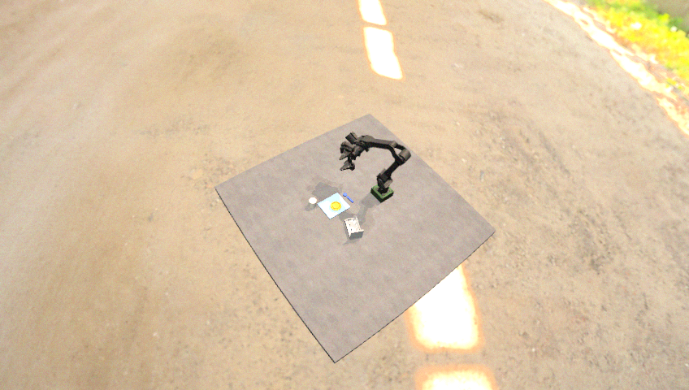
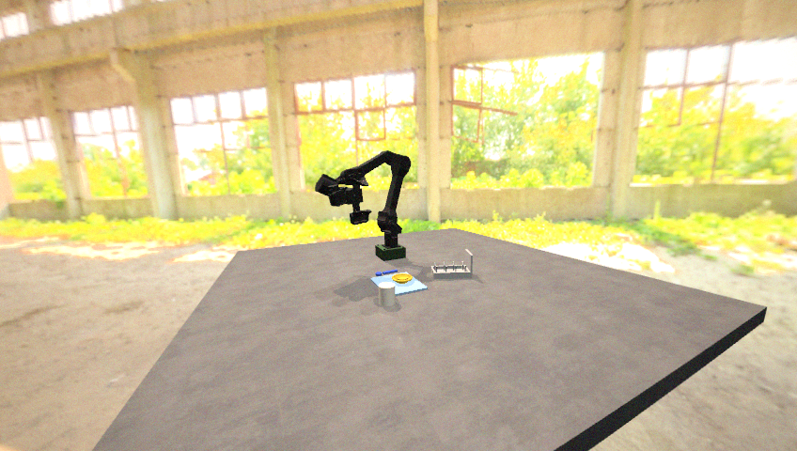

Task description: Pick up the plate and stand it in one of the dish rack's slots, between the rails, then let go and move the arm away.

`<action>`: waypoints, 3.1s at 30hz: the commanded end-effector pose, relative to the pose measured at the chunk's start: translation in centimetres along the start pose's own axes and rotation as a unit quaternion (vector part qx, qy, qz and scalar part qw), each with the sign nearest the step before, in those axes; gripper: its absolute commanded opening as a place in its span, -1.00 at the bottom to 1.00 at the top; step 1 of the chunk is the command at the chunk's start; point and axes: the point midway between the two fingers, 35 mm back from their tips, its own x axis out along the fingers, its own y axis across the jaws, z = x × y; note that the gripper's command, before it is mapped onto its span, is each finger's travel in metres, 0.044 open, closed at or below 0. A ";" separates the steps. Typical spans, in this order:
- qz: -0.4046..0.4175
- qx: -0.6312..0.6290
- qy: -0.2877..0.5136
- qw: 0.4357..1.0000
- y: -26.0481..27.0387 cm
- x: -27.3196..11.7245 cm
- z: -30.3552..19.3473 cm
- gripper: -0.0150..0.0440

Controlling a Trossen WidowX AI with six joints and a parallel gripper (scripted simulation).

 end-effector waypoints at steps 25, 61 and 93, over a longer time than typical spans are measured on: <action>-0.238 -0.132 0.094 0.958 -6.7 6.2 -0.3 0.86; -0.523 -0.404 0.333 0.672 -15.4 11.7 -3.7 0.86; -0.558 -0.475 0.386 0.561 -18.7 13.2 -4.3 0.86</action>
